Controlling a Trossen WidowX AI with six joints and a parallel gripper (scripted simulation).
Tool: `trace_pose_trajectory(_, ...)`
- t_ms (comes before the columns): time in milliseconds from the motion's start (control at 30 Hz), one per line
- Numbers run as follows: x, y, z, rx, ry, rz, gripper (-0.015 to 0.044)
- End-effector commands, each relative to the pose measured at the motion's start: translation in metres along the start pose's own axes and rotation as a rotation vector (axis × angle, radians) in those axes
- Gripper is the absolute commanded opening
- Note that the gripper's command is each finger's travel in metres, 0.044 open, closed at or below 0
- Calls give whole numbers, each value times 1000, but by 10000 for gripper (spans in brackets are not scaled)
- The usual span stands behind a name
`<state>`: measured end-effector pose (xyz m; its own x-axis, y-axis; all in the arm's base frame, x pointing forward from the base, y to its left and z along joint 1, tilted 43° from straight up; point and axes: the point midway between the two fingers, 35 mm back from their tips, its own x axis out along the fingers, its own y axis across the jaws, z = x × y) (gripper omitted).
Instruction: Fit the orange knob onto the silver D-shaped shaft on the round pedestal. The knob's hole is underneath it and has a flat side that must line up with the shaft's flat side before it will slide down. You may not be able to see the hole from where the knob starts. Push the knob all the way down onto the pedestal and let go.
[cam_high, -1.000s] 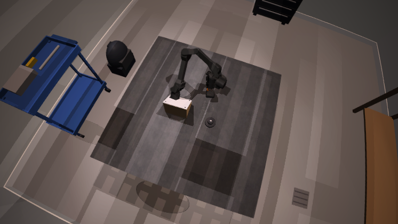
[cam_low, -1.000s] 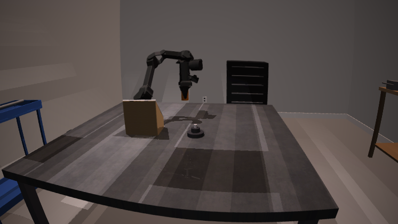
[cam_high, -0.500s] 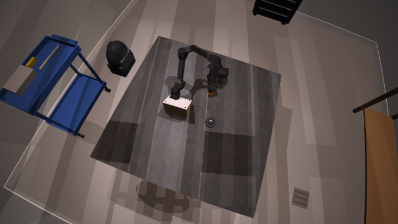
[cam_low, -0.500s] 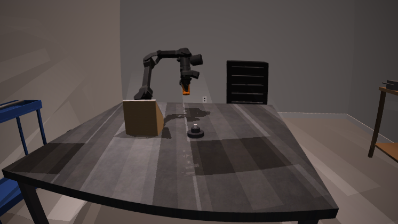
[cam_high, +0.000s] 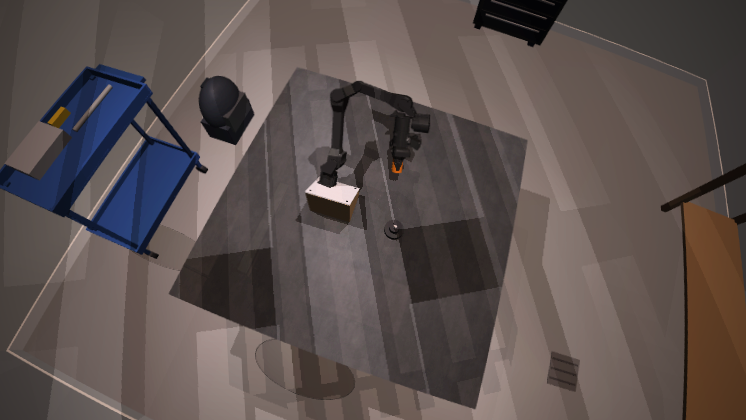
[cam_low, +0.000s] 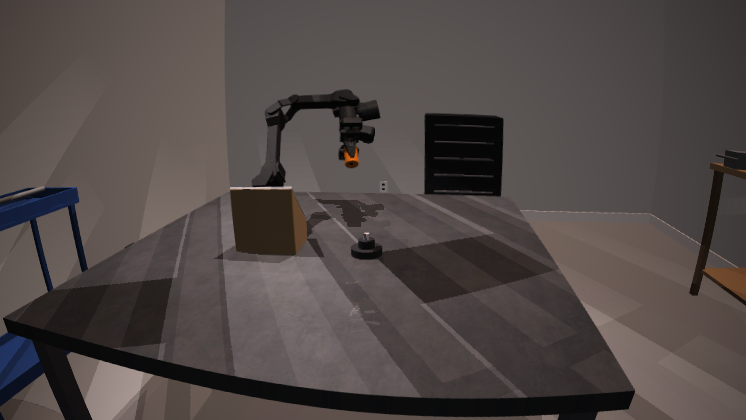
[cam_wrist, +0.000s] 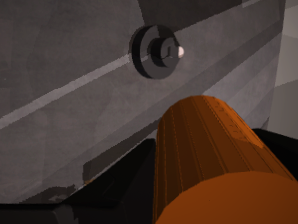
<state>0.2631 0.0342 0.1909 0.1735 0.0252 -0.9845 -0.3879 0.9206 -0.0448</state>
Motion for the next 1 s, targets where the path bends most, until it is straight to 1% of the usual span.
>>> trace_pose_trajectory(0,-11,-6,3,4,-13,-107,0)
trace_pose_trajectory(133,-17,-11,4,5,-14,-182,0)
trace_pose_trajectory(367,-17,-11,4,5,-14,-195,0)
trace_pose_trajectory(733,-16,-7,4,6,-15,-304,0)
trace_pose_trajectory(767,-16,-7,4,6,-15,-307,0)
trace_pose_trajectory(800,-16,-7,5,3,-11,-271,0)
trace_pose_trajectory(967,-16,-7,5,3,-11,-271,0)
